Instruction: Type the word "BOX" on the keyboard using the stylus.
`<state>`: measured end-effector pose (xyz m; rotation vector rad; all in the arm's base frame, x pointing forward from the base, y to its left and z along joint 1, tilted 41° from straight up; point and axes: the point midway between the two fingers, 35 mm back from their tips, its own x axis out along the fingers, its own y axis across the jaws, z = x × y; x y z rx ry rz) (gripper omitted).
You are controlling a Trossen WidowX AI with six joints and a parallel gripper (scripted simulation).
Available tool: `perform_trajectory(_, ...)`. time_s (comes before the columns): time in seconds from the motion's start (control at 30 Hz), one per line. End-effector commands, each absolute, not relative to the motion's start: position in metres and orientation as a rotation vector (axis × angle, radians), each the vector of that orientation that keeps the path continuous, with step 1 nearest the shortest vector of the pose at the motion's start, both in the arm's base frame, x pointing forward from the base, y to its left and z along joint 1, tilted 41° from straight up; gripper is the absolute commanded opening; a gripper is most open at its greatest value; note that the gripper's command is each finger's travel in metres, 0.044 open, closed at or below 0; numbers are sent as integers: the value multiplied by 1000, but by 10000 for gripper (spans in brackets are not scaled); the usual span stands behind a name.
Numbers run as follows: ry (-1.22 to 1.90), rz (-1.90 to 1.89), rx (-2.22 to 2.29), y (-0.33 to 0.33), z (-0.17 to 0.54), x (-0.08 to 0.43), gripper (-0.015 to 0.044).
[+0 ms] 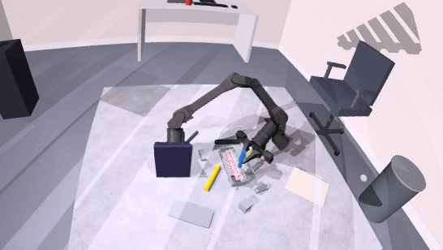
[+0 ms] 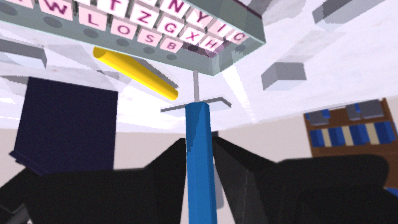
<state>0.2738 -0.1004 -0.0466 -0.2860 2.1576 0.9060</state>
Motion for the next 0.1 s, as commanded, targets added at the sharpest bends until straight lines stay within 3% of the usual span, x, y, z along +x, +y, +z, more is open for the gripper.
perform_trajectory(0.0,2157,904,-285,-100,-47,274,81)
perform_trajectory(0.07,2157,904,-285,-100,-47,274,81)
